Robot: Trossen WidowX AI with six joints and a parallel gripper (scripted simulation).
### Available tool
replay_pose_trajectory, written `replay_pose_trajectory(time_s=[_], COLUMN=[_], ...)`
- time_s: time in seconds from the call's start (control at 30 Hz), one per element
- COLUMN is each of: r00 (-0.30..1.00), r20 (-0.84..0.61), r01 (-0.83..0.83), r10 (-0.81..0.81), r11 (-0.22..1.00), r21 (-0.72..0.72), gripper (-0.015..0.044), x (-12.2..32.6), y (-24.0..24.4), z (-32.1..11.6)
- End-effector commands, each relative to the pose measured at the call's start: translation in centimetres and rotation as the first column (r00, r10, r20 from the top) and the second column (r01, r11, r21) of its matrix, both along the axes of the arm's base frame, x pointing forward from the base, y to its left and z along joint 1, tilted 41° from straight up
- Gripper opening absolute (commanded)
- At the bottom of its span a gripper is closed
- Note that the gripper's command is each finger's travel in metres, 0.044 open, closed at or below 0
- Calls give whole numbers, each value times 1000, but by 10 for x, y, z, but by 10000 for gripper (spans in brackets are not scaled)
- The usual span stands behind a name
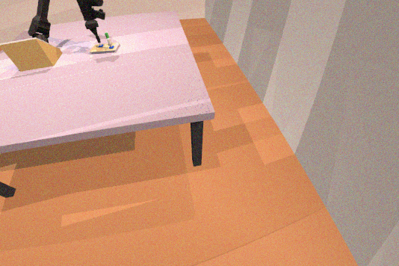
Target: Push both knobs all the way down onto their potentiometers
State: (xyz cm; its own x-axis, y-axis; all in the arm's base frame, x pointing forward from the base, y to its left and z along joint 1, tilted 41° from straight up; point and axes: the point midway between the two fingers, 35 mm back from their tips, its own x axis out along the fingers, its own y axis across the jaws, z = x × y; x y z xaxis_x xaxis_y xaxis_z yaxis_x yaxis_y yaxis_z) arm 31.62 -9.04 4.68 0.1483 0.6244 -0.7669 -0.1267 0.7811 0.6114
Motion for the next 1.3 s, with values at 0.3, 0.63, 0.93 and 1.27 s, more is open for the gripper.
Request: replay_pose_trajectory(time_s=[0.3,0.63,0.93,1.27], r00=[1000,1000,1000,1000], r20=[1,1,1,1], r01=[4,4,4,4], r10=[-4,-4,-4,-4], r11=[1000,1000,1000,1000], r21=[4,4,4,4], gripper=[0,0,0,0], x=[1,1,1,2], y=[2,1,4,5], z=[-2,-1,-5,-6])
